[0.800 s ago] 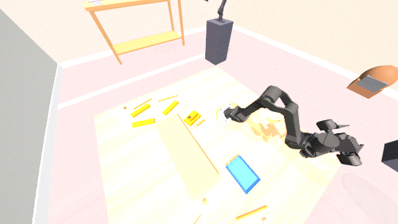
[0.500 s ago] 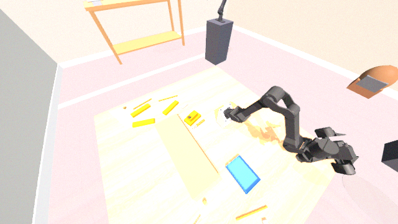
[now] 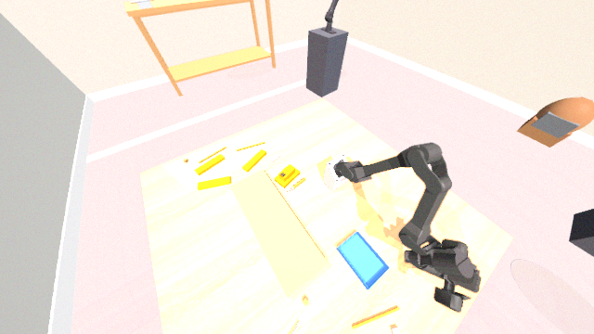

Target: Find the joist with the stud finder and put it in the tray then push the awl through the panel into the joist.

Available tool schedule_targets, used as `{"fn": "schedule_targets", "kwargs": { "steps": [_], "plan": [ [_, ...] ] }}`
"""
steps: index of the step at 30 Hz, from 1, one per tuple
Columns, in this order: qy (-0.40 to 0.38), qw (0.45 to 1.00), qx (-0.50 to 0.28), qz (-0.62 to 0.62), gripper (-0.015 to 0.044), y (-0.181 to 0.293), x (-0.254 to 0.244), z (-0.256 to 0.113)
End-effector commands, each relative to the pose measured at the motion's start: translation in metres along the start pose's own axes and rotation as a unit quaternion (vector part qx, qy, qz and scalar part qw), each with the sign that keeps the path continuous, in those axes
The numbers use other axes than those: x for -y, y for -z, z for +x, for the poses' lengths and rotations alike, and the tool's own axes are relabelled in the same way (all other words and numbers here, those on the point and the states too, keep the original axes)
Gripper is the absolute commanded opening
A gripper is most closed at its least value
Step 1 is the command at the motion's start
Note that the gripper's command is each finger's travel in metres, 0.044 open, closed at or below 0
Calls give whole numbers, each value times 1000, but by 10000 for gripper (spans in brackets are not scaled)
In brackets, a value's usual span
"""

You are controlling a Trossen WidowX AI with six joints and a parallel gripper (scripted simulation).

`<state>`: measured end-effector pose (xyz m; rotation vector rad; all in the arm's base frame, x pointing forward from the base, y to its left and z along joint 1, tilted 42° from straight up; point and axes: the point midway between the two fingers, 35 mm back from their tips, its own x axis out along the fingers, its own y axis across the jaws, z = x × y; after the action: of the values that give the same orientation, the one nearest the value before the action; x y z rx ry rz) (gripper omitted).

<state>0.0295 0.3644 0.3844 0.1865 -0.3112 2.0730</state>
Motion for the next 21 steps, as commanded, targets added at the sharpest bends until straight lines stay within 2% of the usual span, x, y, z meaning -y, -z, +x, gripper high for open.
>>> {"fn": "schedule_targets", "kwargs": {
  "steps": [1,5,9,15,21],
  "plan": [
    [86,996,-36,4,440,23,49,-28],
    [135,989,-65,4,440,39,80,-51],
    [210,971,-112,11,440,66,124,-95],
    [318,931,-178,32,440,102,175,-180],
    [412,878,-236,55,440,130,204,-276]
  ]
}}
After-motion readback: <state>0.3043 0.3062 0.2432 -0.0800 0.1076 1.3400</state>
